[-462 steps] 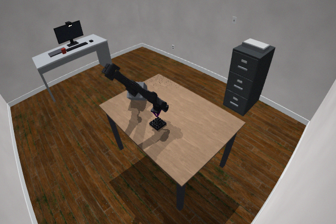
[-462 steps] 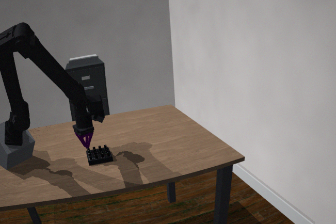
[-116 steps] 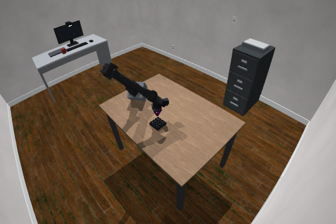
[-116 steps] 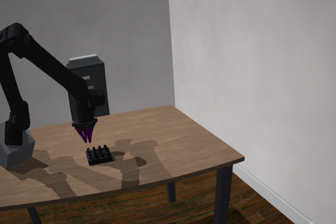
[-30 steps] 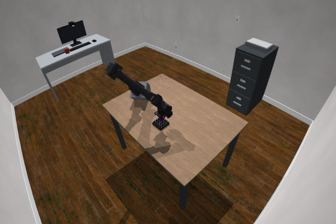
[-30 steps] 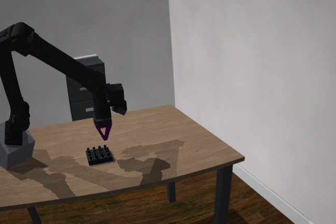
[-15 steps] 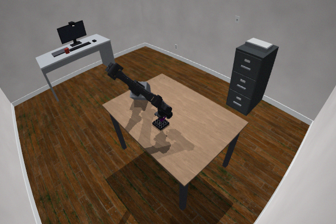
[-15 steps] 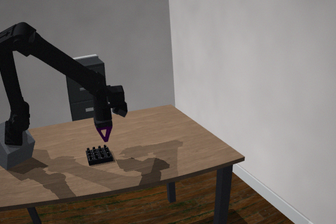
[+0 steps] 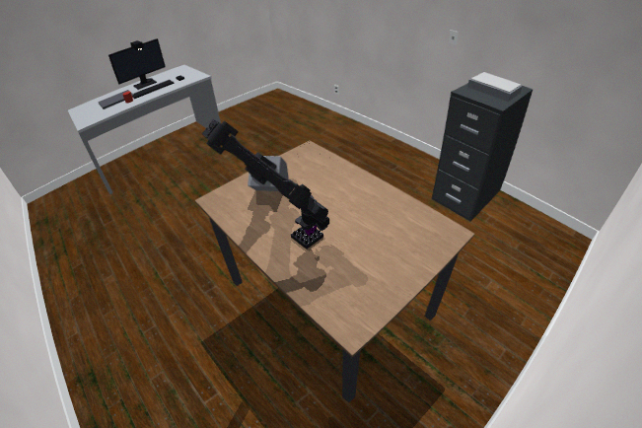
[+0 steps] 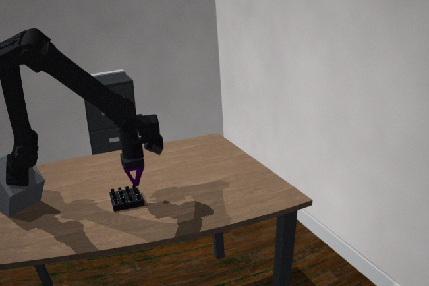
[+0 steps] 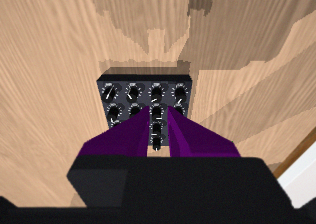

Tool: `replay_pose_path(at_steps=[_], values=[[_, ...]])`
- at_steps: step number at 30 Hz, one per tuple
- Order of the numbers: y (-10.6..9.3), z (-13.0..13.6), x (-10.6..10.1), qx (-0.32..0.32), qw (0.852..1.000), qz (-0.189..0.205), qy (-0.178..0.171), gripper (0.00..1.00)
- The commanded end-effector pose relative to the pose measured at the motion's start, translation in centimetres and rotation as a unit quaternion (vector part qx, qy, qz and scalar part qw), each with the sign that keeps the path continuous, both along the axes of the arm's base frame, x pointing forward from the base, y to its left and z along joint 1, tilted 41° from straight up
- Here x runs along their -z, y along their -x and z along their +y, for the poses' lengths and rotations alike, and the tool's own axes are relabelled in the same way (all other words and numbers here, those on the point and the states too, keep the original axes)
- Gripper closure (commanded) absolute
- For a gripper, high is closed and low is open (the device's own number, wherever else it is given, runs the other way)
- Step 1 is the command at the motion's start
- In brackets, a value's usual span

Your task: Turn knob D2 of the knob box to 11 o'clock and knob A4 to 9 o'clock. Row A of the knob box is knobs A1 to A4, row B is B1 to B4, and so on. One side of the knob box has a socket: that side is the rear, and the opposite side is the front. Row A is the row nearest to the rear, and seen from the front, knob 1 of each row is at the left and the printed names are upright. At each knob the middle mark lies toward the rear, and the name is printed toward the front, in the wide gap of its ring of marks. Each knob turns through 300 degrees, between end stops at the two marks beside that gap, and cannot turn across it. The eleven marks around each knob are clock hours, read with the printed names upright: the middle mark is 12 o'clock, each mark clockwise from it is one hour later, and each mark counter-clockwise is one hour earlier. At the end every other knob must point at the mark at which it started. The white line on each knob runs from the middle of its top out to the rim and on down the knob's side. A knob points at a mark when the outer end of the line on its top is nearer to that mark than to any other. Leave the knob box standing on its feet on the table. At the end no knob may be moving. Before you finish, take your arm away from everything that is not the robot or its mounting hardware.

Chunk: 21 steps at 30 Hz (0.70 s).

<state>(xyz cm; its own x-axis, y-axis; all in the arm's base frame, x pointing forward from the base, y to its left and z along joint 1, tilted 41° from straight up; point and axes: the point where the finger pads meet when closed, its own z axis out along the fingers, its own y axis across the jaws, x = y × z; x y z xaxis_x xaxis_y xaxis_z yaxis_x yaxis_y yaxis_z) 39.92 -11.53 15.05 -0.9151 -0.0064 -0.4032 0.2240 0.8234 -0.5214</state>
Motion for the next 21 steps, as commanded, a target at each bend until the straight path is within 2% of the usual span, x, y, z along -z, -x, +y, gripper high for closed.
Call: replay_pose_path(at_steps=[1, 6, 9, 10, 13, 21], values=[[-0.5, 0.0, 0.6, -0.011, 1.000, 0.003, 0.002, 0.82], [-0.6, -0.7, 1.0, -0.006, 1.000, 0.001, 0.002, 0.82], [-0.7, -0.6, 1.1, -0.008, 1.000, 0.001, 0.002, 0.82], [-0.9, 0.3, 0.4, -0.019, 1.000, -0.008, 0.003, 0.82], [-0.8, -0.7, 1.5, -0.009, 1.000, 0.003, 0.002, 0.82], [-0.9, -0.8, 1.3, -0.010, 1.000, -0.003, 0.003, 0.82]])
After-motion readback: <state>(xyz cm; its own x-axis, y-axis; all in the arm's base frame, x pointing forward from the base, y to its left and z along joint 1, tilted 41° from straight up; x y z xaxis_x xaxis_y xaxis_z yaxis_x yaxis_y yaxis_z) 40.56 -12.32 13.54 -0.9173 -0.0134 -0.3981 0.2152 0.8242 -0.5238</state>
